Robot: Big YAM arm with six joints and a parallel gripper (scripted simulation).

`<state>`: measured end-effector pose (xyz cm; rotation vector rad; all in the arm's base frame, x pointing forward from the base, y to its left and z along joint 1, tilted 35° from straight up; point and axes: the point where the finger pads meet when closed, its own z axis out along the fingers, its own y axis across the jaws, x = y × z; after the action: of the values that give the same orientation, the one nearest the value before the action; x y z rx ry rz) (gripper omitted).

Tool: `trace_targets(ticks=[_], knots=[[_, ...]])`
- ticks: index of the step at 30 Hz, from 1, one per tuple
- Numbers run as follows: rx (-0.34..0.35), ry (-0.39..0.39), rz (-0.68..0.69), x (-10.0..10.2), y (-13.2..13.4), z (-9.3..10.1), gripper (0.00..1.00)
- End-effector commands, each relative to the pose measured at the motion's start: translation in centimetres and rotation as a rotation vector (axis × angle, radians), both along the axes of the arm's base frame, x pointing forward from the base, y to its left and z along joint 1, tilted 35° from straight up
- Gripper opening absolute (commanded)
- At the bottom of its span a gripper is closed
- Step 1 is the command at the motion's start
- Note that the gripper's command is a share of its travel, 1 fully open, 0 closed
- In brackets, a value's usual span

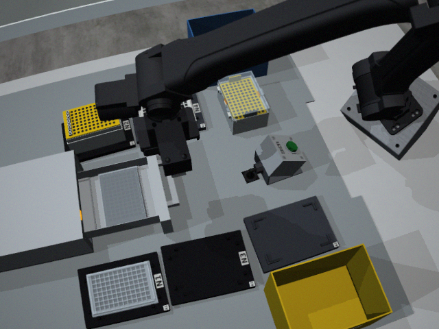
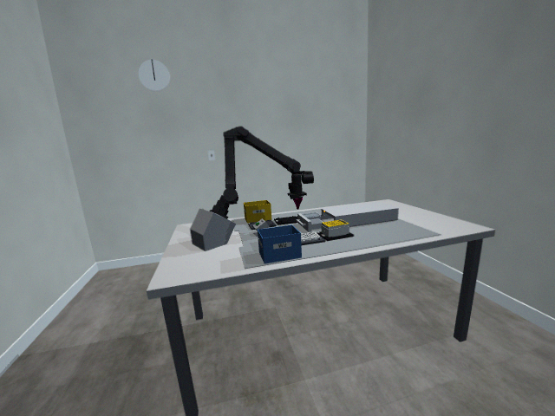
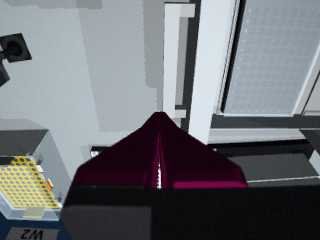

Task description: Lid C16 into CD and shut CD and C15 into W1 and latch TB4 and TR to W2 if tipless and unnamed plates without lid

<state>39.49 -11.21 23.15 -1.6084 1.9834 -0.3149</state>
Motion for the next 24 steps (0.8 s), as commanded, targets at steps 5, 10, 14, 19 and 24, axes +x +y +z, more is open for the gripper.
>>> trace_targets(ticks=[5, 10, 14, 19, 24], knots=[[-0.018, -0.034, -0.003, -2.3, 0.3, -0.6, 0.00], [-0.015, -0.032, 0.003, -2.6, 0.9, -1.0, 0.00], [-0.011, -0.027, -0.001, -2.1, 0.6, -0.5, 0.00], [-0.011, -0.027, -0.001, -2.1, 0.6, -0.5, 0.00], [-0.011, -0.027, -0.001, -2.1, 0.6, -0.5, 0.00]])
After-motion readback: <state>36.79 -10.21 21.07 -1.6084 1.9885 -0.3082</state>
